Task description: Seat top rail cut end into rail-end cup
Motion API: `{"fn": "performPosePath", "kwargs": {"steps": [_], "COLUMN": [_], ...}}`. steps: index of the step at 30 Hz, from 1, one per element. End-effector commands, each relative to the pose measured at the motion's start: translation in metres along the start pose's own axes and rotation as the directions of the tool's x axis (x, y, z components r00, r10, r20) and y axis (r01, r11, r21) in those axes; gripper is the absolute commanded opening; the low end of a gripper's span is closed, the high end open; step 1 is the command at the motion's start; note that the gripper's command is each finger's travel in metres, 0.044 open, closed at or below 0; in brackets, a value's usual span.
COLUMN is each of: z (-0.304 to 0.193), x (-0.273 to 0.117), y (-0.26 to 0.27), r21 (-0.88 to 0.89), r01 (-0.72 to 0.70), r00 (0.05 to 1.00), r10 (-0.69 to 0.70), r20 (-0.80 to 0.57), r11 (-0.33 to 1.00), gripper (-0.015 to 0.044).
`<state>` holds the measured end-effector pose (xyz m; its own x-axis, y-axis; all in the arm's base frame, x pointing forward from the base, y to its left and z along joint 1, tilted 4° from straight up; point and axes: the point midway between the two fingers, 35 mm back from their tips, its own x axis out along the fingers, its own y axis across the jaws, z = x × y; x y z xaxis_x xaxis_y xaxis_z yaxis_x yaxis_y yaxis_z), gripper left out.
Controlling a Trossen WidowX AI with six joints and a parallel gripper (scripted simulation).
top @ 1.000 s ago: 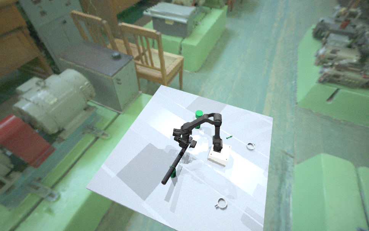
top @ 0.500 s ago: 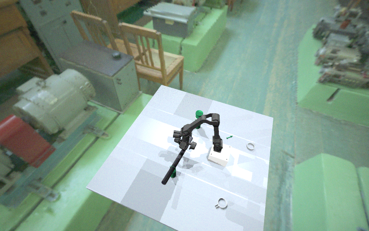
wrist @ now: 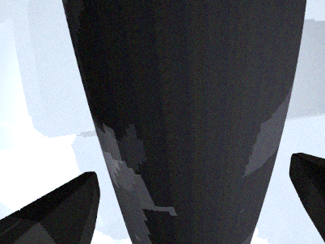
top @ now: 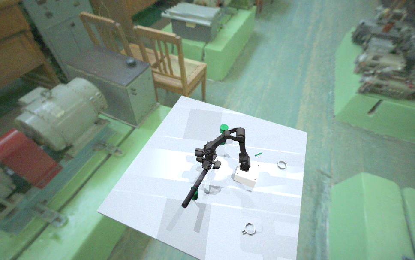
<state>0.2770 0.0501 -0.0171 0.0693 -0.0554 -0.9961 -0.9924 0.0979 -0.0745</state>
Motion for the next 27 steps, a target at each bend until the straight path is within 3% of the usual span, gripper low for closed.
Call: {"fn": "performPosePath", "kwargs": {"steps": [1,5,14,19,27], "z": [0.000,0.000,0.000,0.000,-0.010], "x": [0.002,0.002,0.002,-0.003,-0.024], "y": [0.001,0.001,0.001,0.002,0.001], "r21": [-0.004,-0.004,-0.004,-0.004,0.001], "r01": [-0.005,-0.005,-0.005,-0.005,-0.010], "r00": [1.000,1.000,1.000,1.000,0.996], "r10": [0.005,0.005,0.005,0.005,0.010], "r20": [0.003,0.003,0.003,0.003,-0.085], "r11": [1.000,1.000,1.000,1.000,1.000], "gripper": [0.0282,0.0177,0.0118,0.0000,0.0000]}}
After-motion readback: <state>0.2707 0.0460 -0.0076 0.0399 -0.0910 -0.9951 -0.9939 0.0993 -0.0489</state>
